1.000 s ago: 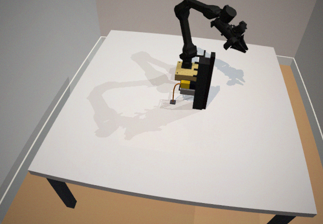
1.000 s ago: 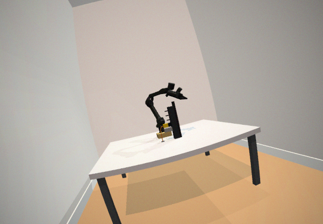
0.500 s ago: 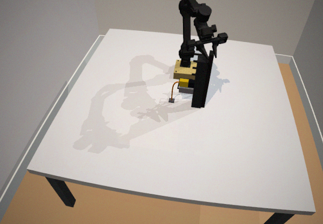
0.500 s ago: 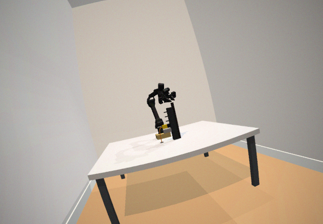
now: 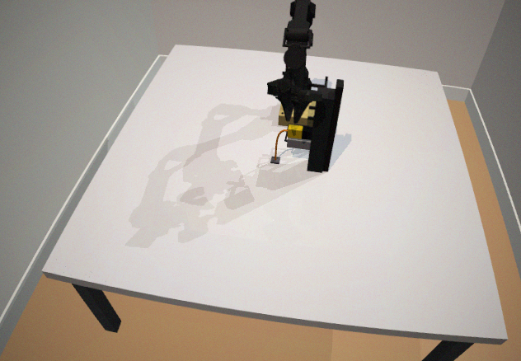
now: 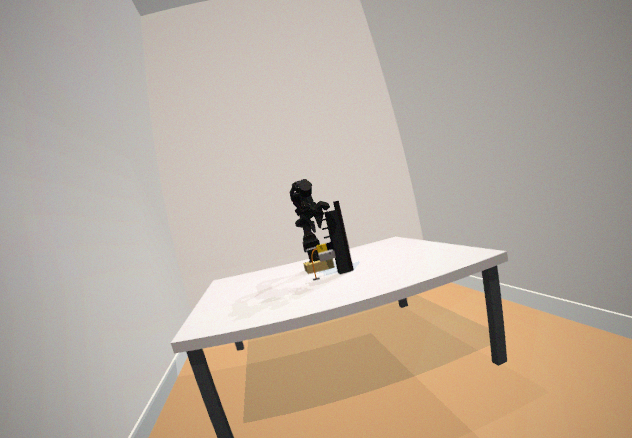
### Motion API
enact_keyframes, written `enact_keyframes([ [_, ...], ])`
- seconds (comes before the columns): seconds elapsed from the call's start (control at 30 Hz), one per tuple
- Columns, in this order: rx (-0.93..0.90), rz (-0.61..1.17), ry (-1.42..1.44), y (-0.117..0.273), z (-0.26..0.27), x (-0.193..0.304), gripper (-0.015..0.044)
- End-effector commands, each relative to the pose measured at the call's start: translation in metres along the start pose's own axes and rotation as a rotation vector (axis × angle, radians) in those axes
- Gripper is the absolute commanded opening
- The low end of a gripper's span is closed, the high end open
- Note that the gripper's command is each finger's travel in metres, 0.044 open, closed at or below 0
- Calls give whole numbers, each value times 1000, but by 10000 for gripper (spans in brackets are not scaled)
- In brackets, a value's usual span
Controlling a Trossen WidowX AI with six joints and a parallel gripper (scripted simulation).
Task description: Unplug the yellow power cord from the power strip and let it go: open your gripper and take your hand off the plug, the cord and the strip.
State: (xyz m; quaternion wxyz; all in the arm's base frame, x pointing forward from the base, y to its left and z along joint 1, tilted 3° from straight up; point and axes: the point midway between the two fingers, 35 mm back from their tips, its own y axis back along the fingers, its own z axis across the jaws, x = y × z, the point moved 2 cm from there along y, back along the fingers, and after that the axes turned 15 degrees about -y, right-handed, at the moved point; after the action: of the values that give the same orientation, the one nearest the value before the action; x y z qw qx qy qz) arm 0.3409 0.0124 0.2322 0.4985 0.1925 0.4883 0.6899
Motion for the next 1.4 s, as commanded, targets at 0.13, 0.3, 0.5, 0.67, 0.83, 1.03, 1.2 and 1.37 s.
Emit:
enact_keyframes([
  [0.13,545,13,-736,-36,-81,-3,160],
  [0.3,545,13,-736,-36,-81,-3,160],
  [0.5,544,13,-736,-36,-81,-2,160],
  [0.67,544,13,-736,-37,-78,2,160],
  [0.83,544,14,-736,-37,-74,10,160],
  [1.03,544,15,-736,-38,-69,18,160],
  [1.2,544,16,-737,-38,-66,26,160],
  [1.37,544,17,-737,-38,-63,32,160],
])
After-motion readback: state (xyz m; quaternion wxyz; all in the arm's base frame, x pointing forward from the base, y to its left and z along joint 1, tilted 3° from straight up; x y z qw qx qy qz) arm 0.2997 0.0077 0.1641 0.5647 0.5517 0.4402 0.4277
